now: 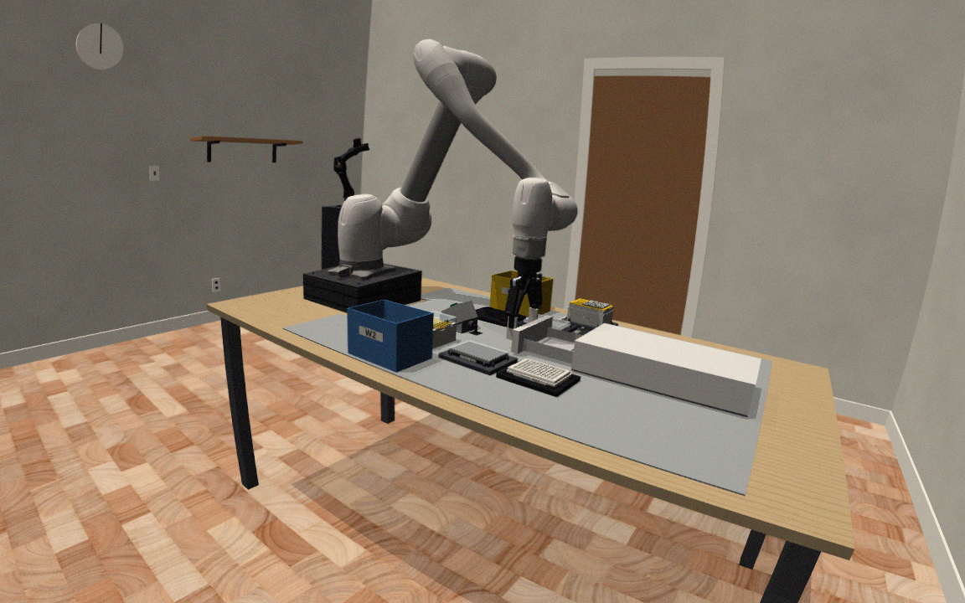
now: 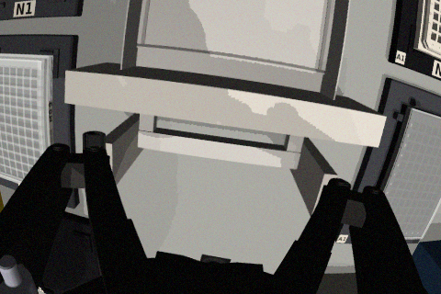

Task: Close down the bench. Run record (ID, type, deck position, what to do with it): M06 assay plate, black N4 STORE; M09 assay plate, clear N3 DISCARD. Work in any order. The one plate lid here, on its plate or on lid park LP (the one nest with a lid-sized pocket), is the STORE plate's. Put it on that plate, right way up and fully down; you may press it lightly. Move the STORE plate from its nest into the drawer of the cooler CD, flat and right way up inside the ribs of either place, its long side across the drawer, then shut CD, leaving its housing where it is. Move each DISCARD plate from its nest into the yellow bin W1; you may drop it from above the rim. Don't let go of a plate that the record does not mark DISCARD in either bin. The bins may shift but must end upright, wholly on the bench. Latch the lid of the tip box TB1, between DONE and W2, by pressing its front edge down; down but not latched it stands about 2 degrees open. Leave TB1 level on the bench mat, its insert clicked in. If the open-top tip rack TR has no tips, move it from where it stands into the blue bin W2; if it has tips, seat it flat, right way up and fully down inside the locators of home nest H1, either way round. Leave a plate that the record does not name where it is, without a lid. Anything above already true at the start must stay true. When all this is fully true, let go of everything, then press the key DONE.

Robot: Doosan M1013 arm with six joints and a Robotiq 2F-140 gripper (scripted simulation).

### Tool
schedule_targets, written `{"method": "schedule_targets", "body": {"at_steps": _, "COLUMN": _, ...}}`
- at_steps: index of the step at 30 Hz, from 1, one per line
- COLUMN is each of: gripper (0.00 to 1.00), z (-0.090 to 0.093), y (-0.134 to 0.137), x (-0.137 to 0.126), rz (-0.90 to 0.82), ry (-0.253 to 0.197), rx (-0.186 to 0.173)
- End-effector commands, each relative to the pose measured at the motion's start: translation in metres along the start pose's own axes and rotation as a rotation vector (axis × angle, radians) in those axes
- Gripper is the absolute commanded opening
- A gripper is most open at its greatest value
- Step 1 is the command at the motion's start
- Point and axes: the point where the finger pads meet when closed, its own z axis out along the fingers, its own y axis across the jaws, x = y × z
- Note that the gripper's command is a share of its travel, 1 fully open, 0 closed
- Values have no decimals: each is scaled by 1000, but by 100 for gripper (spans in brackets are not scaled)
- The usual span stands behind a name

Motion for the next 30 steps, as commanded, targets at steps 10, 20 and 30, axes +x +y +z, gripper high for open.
{"method": "schedule_targets", "body": {"at_steps": 10, "gripper": 0, "z": 0, "y": 0, "x": -12, "rz": 0, "ry": 0, "rx": 0}}
{"method": "schedule_targets", "body": {"at_steps": 20, "gripper": 0, "z": 0, "y": 0, "x": -12, "rz": 0, "ry": 0, "rx": 0}}
{"method": "schedule_targets", "body": {"at_steps": 30, "gripper": 0, "z": 0, "y": 0, "x": -12, "rz": 0, "ry": 0, "rx": 0}}
